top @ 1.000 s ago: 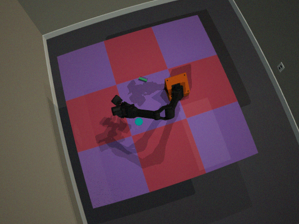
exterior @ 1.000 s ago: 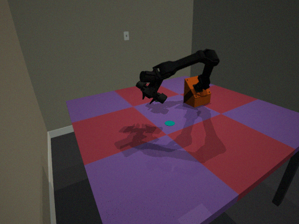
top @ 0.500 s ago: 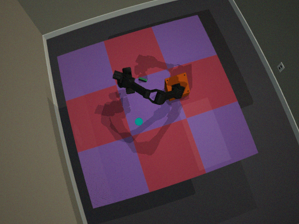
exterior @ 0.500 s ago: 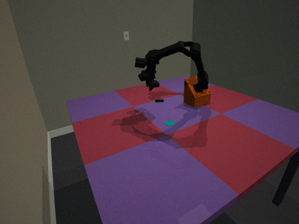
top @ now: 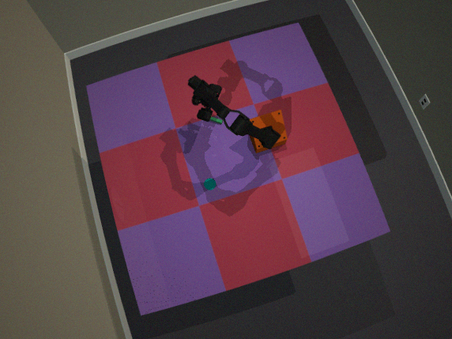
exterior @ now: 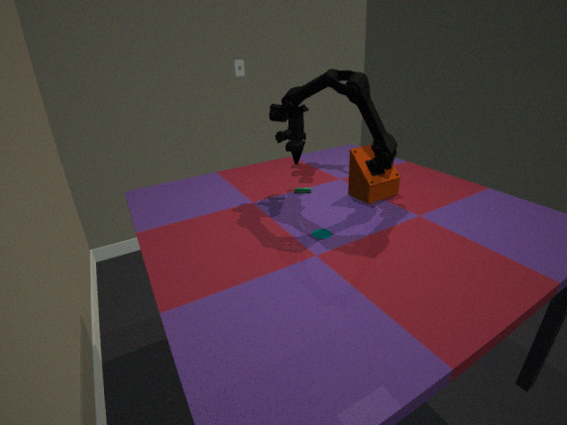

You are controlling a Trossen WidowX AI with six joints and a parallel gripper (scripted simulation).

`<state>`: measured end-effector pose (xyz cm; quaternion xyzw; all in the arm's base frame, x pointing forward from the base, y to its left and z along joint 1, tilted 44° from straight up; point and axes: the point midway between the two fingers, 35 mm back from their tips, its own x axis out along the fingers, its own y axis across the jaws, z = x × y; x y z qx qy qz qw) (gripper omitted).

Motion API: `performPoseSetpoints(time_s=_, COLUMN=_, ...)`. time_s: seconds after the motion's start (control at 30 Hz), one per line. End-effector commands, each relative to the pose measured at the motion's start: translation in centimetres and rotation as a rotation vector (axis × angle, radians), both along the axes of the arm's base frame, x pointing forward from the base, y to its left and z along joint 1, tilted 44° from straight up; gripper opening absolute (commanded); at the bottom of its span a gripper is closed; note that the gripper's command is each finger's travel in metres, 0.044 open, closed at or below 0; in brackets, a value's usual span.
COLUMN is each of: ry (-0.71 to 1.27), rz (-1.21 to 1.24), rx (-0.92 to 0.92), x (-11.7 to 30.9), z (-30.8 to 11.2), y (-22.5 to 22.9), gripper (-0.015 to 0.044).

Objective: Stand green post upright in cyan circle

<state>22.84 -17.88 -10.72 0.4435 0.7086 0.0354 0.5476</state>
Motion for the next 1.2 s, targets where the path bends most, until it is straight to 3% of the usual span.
performPoseSetpoints(time_s=0.0, ry=0.009, rz=-0.012, rx=0.018, x=0.0, z=-0.3, y=0.4, gripper=0.0233)
performPoseSetpoints(time_s=0.3, ry=0.007, rz=-0.012, rx=0.023, x=0.0, z=-8.6, y=8.3, gripper=0.0233)
performPoseSetpoints(time_s=0.47, ry=0.007, rz=-0.012, rx=0.023, x=-0.1, z=-8.7, y=8.5, gripper=0.0233)
performPoseSetpoints(time_s=0.73, ry=0.007, rz=-0.012, rx=0.023, x=-0.1, z=-8.7, y=8.5, gripper=0.0023)
performPoseSetpoints(time_s=1.17, ry=-0.035, rz=-0.026, rx=0.006, x=0.7, z=-7.8, y=6.9, gripper=0.0023)
